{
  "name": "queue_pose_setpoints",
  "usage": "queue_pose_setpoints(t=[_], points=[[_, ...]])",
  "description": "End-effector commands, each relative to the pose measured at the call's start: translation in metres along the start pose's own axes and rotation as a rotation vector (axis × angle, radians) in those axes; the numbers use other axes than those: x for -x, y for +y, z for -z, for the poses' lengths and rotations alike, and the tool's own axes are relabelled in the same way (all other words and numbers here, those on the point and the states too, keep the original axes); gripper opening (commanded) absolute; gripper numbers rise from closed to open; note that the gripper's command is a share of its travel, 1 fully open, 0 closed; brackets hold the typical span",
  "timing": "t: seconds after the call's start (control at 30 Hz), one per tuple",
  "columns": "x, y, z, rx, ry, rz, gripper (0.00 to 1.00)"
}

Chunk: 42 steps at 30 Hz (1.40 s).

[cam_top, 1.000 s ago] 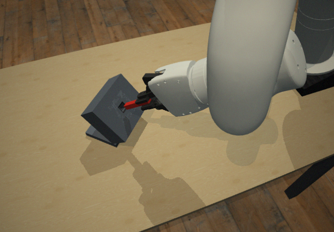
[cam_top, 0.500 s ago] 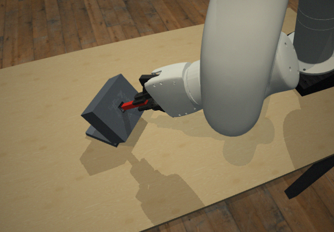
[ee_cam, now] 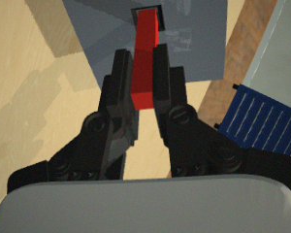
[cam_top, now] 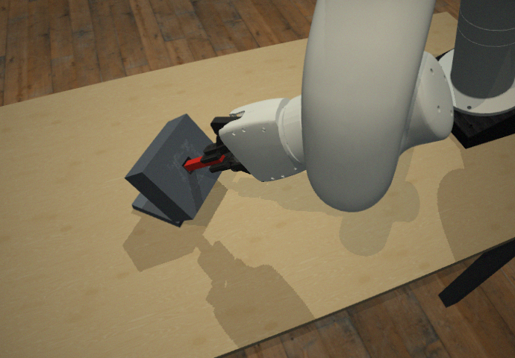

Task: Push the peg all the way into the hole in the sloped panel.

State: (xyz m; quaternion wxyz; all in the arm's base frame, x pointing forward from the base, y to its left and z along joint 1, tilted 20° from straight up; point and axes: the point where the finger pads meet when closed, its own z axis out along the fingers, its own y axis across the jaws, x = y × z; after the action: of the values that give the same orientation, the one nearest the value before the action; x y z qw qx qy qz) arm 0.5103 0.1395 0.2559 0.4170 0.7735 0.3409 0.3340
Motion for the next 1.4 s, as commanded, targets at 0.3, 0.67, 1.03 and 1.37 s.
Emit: queue_pose_setpoints(t=[0.3, 0.67, 1.03, 1.37], points=[[0.0, 0.001, -0.007, 0.001, 0.001, -0.001, 0.0], [0.0, 0.001, -0.013, 0.001, 0.001, -0.001, 0.0], [0.0, 0.001, -0.021, 0.001, 0.001, -0.001, 0.0], [0.0, 0.001, -0.02, 0.001, 0.001, -0.001, 0.0]])
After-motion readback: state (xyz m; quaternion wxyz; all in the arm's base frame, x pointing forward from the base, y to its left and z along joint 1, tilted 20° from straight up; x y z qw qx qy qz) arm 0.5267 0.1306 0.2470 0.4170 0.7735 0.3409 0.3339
